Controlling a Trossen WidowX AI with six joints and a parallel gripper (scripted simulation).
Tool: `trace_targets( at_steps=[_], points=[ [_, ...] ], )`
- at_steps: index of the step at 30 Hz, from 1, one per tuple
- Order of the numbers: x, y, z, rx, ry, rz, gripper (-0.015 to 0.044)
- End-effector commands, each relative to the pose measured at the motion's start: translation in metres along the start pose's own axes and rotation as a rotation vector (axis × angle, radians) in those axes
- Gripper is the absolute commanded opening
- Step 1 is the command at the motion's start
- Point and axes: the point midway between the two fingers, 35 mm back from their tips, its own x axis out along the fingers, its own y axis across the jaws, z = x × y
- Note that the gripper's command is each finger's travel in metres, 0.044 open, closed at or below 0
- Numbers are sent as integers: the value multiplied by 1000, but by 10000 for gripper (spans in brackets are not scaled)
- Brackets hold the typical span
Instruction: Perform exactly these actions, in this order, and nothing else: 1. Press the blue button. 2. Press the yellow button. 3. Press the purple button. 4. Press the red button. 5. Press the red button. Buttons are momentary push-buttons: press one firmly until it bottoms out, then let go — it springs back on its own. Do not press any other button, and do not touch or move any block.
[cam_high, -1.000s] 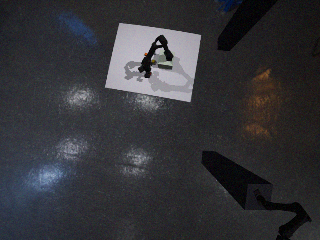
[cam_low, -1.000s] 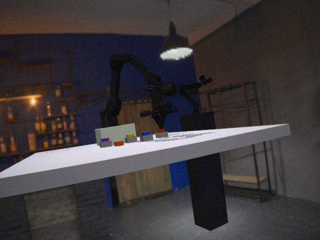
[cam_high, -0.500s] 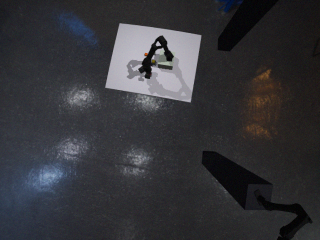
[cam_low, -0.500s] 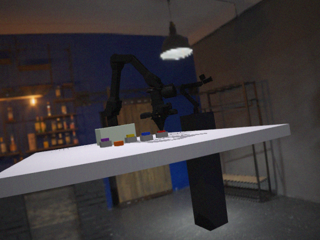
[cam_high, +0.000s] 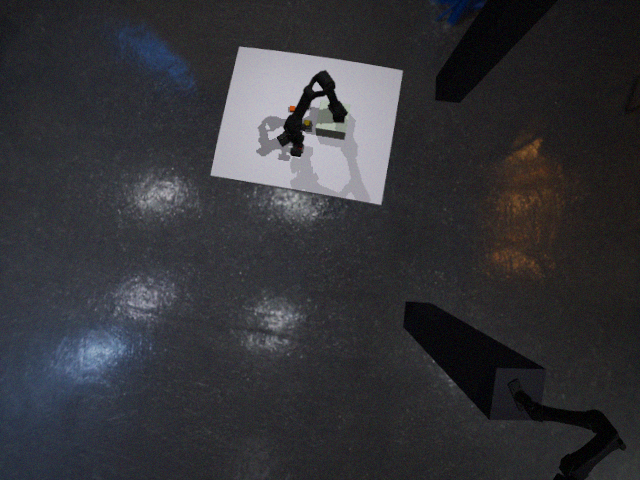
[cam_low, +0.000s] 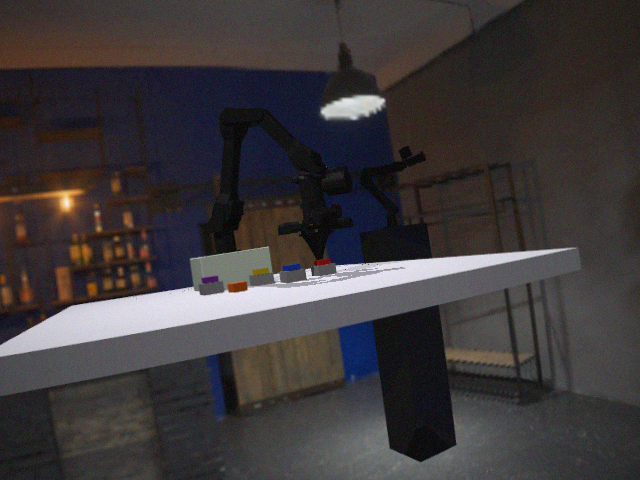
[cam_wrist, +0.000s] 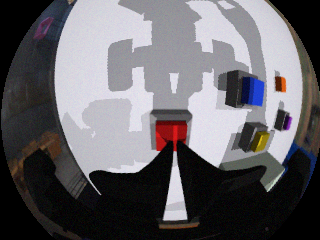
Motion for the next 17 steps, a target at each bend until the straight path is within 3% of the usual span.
trace_targets(
  at_steps=[1,5,13,16,17],
  points=[
    [-24,3,4,2,-22,15,20],
    [-24,3,4,2,-22,15,20],
    [-86,10,32,2,-25,16,230],
    [-87,10,33,2,-25,16,309],
    [-87,10,33,2,-25,16,309]
  ],
)
